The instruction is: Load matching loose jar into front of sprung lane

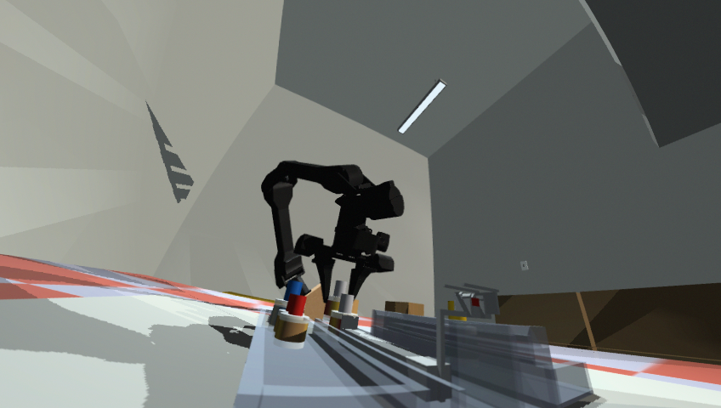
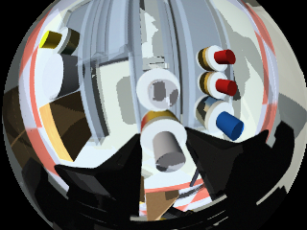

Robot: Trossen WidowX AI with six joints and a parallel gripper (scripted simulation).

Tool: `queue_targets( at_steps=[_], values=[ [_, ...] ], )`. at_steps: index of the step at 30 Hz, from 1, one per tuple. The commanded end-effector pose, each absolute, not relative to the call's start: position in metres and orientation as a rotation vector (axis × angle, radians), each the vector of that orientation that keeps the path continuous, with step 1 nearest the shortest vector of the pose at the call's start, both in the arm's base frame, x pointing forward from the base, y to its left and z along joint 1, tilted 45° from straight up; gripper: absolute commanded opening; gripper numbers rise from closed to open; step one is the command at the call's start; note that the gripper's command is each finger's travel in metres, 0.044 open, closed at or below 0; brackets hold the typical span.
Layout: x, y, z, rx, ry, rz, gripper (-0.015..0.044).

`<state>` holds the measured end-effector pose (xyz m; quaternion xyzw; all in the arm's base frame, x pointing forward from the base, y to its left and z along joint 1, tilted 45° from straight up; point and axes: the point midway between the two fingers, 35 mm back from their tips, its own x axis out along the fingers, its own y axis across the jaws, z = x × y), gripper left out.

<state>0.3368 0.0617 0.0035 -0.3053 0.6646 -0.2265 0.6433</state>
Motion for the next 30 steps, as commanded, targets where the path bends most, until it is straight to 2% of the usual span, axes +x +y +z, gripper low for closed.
queue_targets(
  at_steps=[1, 30],
  values=[
    [0.3434, 0.0613, 0.0054, -0.695, 1.486, -0.522, 0.0000],
    [0.3436, 0.0552, -0.0007, -0.695, 1.486, -0.522, 0.0000]
  ],
)
